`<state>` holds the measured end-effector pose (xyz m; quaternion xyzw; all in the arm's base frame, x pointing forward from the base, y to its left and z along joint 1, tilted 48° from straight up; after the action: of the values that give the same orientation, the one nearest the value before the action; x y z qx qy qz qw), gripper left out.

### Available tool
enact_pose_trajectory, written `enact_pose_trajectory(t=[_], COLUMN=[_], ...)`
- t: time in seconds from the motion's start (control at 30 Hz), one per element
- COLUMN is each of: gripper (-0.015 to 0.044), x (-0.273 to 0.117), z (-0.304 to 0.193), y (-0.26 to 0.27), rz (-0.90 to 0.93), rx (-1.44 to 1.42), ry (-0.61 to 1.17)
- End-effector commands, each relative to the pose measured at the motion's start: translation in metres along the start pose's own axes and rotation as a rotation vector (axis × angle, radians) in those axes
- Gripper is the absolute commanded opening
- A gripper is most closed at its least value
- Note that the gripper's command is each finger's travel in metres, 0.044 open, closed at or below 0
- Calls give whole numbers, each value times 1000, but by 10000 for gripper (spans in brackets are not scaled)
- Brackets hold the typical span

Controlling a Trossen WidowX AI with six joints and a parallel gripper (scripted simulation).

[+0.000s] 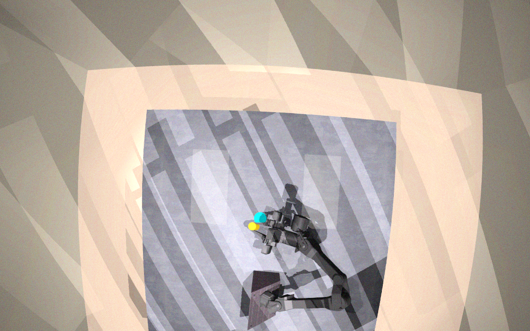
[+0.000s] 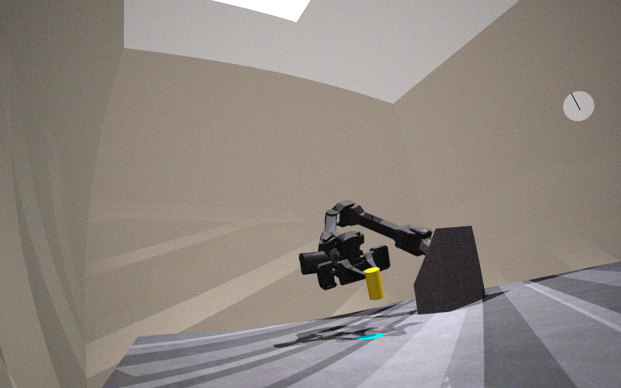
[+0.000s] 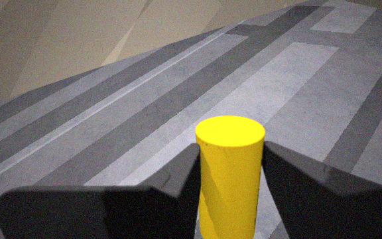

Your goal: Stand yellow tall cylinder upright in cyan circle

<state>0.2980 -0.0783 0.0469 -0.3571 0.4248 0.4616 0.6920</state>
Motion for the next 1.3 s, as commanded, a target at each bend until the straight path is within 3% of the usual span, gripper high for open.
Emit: enact_pose_trajectory(t=[0.0,1.27], gripper=[105,105], x=[-2,-23], z=[-2,-20], y=[2,13], rz=[-16,-198], rx=[-14,-141], ry=[-30,-240])
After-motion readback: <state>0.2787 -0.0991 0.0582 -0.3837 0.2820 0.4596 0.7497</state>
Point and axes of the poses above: the point midway between the two fingers, 35 mm back from their tips, its own x axis out along the fingers, its own y axis across the jaws, z = x × y, the point moved 10 cm from there along -x, back along the fingers, and after that the axes turned 8 degrees about -x, right-handed, at the moved point
